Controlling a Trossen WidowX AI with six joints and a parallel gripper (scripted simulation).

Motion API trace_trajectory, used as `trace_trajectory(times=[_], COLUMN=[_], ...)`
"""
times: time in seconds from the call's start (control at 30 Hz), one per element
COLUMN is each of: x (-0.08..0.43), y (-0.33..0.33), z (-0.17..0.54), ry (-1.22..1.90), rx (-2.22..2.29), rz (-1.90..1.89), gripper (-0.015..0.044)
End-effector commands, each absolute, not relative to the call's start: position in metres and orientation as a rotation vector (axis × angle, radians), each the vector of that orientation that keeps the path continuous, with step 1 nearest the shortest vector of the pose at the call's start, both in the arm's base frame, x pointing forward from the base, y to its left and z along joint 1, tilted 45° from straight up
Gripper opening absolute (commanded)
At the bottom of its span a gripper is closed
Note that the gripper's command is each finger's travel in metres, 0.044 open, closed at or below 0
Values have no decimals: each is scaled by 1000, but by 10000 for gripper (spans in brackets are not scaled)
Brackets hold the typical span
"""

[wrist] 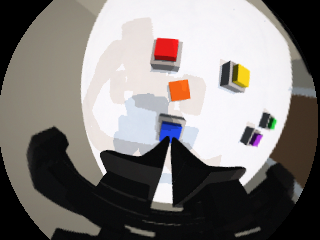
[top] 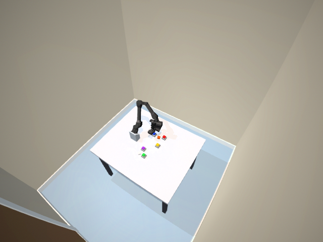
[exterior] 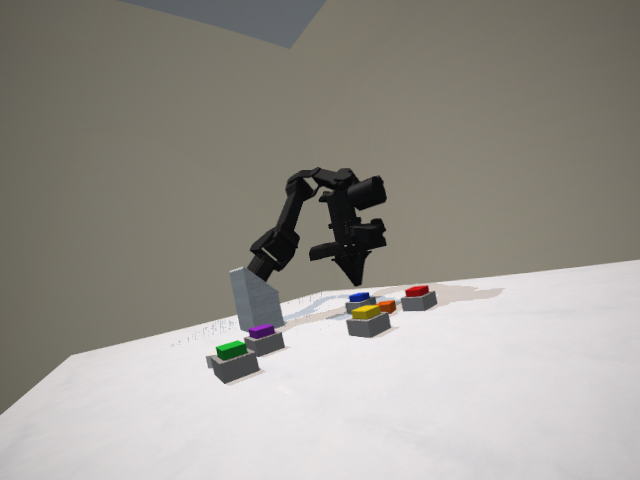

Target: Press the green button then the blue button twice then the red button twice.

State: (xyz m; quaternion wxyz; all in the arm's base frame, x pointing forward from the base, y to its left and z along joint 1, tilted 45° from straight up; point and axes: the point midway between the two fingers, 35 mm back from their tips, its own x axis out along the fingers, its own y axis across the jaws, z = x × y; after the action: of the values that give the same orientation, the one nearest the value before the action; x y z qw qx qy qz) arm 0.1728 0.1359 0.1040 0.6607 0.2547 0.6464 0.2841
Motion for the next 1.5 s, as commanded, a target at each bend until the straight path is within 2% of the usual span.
trace_trajectory(times=[0.0, 1.03, 1.47], x=[171, 170, 173], y=[140, 155, 111], z=[98, 84, 125], ry=[1470, 1470, 1473], rx=[580, 583, 574], rz=[639, 641, 632], gripper=[20, 20, 20])
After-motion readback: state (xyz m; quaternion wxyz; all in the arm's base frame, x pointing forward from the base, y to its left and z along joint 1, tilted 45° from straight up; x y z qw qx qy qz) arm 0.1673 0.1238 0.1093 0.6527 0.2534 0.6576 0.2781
